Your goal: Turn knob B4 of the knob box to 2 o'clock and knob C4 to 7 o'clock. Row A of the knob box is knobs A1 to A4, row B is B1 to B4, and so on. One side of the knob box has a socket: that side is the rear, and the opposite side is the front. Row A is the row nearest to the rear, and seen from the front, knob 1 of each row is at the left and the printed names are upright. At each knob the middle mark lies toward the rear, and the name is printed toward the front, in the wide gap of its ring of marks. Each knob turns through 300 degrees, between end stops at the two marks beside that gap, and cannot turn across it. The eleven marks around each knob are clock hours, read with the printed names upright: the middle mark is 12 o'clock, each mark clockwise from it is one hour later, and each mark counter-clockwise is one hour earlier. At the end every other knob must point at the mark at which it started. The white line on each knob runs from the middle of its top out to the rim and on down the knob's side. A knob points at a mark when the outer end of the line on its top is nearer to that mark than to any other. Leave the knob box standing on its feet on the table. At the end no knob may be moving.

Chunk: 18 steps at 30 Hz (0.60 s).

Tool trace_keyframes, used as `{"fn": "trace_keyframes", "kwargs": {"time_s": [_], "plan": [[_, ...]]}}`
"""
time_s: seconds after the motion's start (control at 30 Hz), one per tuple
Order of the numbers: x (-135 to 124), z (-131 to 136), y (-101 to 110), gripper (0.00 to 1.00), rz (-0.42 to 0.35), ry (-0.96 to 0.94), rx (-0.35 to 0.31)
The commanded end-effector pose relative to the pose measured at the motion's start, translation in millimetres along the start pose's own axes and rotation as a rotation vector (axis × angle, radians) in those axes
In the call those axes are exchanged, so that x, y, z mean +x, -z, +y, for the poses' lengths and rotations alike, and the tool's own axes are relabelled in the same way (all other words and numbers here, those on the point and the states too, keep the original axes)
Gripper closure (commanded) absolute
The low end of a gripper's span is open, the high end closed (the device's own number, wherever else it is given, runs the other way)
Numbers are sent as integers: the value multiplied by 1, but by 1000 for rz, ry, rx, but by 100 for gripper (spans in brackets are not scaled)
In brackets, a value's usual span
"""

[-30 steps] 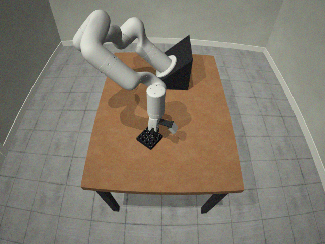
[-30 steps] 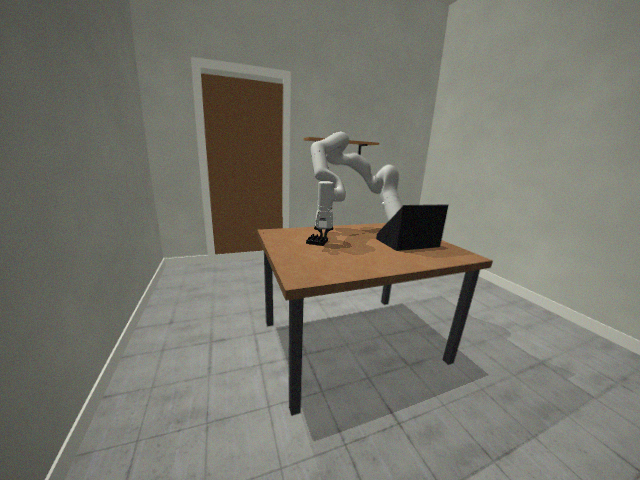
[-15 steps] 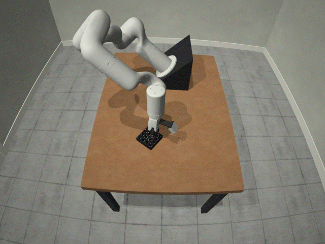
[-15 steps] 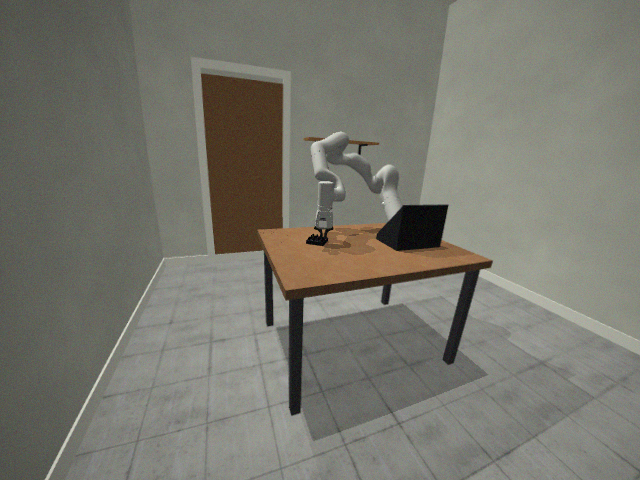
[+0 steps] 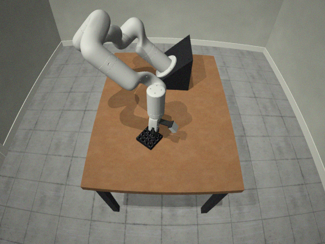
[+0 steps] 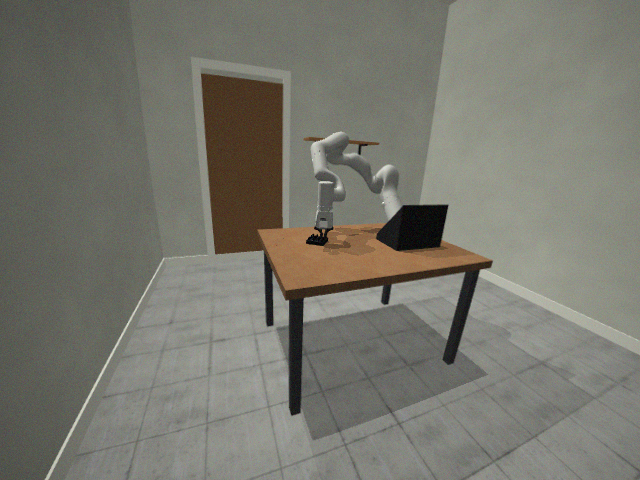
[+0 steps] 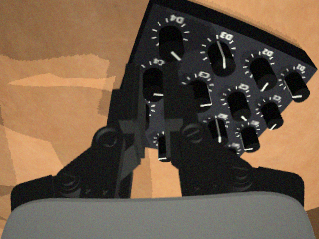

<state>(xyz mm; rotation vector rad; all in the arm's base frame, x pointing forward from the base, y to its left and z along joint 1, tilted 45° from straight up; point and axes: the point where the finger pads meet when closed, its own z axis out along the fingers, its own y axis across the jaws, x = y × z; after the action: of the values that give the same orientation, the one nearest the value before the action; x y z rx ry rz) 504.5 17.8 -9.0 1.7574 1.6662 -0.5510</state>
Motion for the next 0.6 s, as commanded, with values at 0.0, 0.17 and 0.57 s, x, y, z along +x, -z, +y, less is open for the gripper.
{"fn": "trace_keyframes", "kwargs": {"time_s": [0.0,0.17,0.57], "plan": [[0,1,1,92,1,39,-1],[0,1,1,92,1,123,-1],[0,1,1,92,0,367,-1]]}}
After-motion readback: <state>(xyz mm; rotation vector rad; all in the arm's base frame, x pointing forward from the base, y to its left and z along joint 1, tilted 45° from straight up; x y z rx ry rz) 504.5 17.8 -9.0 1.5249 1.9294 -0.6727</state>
